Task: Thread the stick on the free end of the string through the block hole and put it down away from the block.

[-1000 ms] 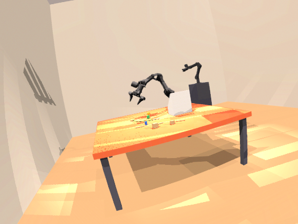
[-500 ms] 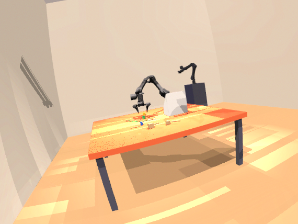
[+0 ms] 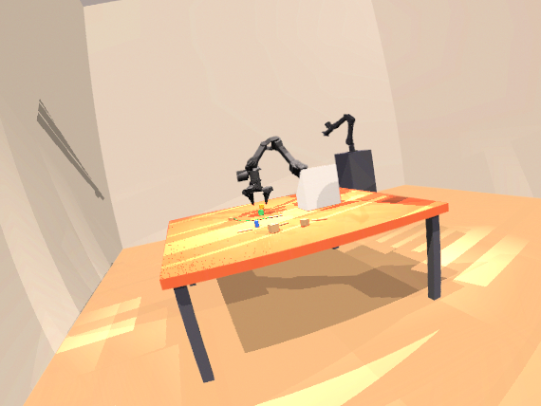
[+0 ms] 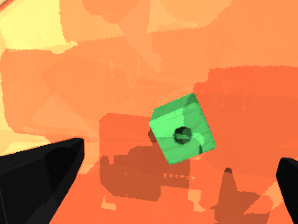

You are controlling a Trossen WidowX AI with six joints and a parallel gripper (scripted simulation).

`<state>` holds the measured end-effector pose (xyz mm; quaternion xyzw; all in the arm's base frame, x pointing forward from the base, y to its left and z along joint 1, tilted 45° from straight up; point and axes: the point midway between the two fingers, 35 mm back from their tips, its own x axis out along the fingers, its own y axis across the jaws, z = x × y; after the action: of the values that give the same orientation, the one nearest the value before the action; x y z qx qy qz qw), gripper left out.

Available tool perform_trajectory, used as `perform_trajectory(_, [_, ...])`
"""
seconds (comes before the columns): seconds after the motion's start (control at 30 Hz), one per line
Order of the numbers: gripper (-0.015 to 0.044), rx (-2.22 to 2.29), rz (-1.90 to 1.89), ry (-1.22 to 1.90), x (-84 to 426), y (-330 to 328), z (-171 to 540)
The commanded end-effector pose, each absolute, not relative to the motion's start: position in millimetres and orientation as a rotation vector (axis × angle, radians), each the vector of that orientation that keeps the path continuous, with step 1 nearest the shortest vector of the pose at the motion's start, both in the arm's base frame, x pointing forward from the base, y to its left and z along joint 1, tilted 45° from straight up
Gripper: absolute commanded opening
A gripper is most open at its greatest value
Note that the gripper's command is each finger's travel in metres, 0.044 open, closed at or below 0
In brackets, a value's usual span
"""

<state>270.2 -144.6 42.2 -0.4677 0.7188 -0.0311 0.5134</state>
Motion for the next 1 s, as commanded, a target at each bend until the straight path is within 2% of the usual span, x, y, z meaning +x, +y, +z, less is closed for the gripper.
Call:
perform_trajectory(0.0, [0.044,-0.816,-0.421,1.616,270,-144,45])
perform_trajectory(0.4, [0.044,0.085,-1.198,1.072,270,-140,51])
perform_trajectory(0.97, [0.044,0.877,-1.642,0.355,270,-136,55])
